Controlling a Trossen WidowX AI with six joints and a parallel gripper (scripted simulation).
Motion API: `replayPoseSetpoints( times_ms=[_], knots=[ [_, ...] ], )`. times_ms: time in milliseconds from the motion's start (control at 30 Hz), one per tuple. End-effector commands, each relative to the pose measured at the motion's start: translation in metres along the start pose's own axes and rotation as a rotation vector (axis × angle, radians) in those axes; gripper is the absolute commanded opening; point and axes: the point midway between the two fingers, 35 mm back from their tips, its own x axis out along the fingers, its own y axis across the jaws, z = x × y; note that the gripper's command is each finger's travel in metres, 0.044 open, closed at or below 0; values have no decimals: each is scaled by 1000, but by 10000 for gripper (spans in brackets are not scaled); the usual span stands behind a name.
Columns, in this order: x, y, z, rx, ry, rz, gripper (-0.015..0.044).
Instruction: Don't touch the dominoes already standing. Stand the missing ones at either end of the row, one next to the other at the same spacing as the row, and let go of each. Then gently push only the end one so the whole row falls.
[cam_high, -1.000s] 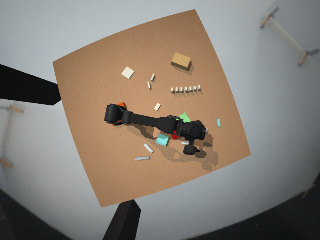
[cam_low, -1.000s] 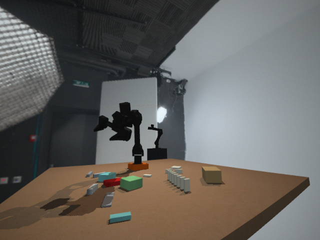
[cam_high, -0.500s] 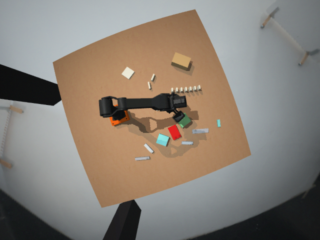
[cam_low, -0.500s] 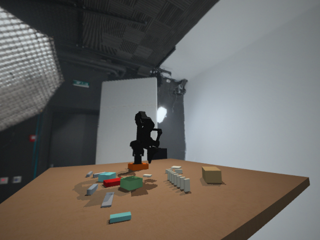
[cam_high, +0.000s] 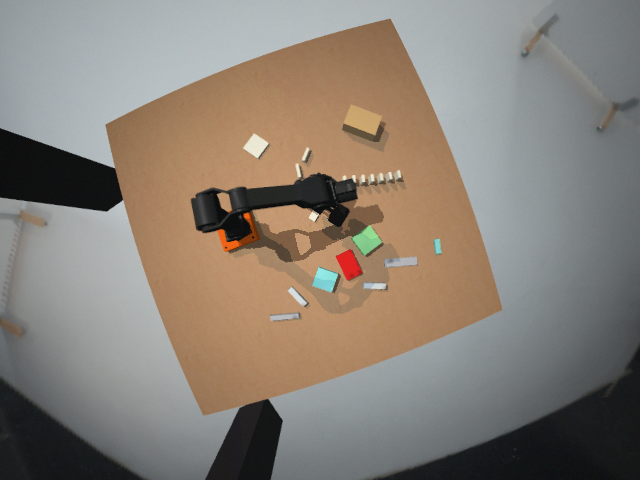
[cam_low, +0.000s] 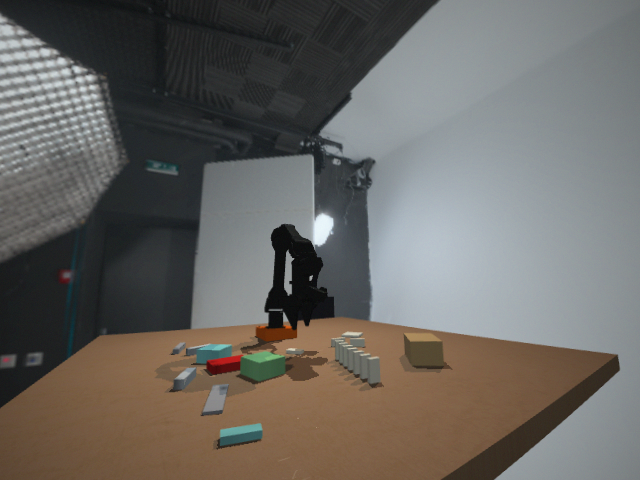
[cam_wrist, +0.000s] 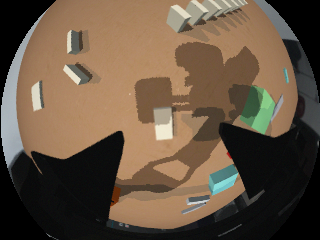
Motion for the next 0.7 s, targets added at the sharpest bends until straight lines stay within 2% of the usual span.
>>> replayPoseSetpoints(
  times_ms=[0,133,667],
  knots=[
    [30,2,-1,-6,11,18,440],
    [60,4,-2,-6,11,18,440],
    [76,6,-5,-6,12,19,440]
  ],
)
